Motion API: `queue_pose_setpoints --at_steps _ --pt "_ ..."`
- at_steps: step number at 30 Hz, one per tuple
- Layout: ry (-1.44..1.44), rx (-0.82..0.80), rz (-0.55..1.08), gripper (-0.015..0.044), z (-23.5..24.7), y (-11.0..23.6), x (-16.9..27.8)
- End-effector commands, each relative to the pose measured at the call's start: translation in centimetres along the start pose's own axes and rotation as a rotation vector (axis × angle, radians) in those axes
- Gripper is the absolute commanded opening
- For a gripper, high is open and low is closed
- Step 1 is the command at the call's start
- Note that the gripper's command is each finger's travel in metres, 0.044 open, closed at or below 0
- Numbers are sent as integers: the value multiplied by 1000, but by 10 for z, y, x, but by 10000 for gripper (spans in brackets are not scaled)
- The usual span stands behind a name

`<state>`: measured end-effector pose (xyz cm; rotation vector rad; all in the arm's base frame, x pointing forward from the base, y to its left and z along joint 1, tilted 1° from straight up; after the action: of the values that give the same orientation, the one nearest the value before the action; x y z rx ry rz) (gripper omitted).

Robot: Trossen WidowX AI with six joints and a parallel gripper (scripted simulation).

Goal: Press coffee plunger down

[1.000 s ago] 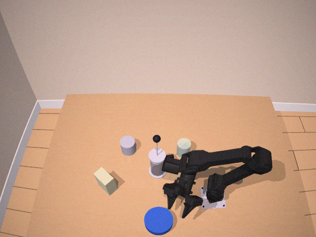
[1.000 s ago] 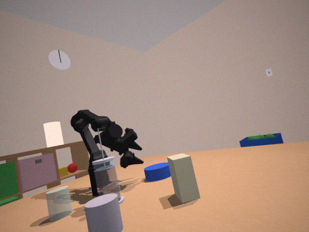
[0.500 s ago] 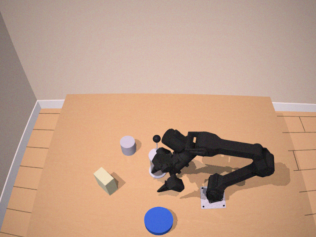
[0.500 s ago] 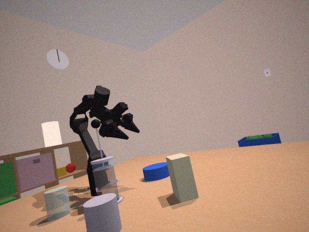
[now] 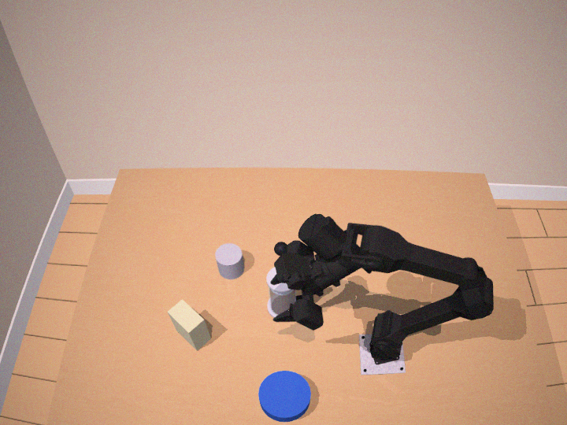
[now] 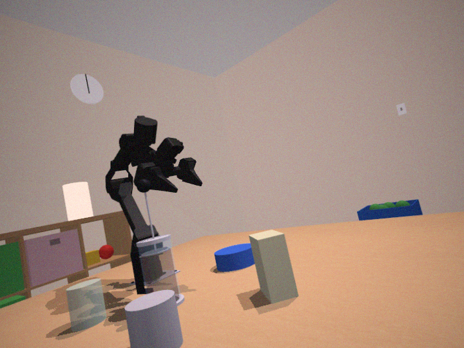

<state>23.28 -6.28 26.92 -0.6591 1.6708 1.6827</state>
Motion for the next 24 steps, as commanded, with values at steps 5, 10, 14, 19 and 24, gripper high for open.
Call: queue_pose_setpoints --at_steps 5,10,14,19,24 --pt "-109 240 -114 440 -34 45 -30" --pt "-266 504 -208 440 -69 99 -44" --pt "-272 515 -213 440 -71 97 -38" --pt "-272 515 -213 440 -74 73 -13" --pt "-272 515 -213 440 -75 62 1"
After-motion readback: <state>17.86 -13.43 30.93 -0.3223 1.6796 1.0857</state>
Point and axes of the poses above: the point midway between the two fingers, 35 mm back from their tips, its own y axis back along the fingers, its own z axis across the jaws, x = y × z, the point moved 1 cm from there along y, back along the fingers
